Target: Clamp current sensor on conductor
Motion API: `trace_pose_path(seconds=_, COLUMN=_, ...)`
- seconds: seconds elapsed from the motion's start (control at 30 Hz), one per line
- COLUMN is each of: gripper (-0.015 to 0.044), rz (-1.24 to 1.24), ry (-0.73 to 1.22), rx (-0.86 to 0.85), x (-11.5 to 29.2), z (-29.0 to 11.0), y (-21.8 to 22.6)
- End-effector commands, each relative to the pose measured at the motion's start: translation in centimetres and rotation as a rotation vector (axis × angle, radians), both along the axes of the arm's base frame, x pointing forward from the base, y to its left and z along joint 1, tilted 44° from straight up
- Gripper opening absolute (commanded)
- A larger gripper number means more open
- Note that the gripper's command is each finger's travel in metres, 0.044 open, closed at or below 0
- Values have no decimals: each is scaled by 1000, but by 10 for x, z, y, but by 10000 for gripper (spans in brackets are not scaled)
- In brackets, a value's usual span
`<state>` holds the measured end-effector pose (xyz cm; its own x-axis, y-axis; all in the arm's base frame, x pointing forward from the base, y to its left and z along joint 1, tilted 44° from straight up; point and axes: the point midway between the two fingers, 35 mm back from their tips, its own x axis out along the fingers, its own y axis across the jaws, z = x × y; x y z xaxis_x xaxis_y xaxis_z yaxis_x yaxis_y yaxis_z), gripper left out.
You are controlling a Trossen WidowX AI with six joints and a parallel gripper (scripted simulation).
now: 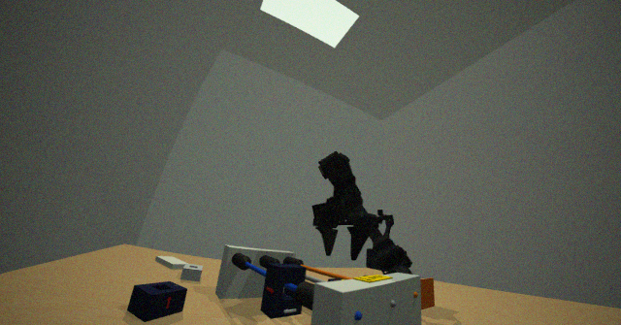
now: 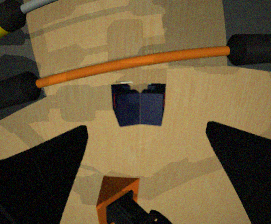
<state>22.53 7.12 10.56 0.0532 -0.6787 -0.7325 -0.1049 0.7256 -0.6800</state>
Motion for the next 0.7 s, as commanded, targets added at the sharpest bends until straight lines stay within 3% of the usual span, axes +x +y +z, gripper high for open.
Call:
trace_pose_path(seconds=0.0, gripper=440, rz=-18, ry=7, rx=-6, x=-3, z=-1, y=-6)
trace_pose_path(seconds=0.67, gripper=440, rz=-18, ry=6, rx=-5, x=0, z=-24, y=-27)
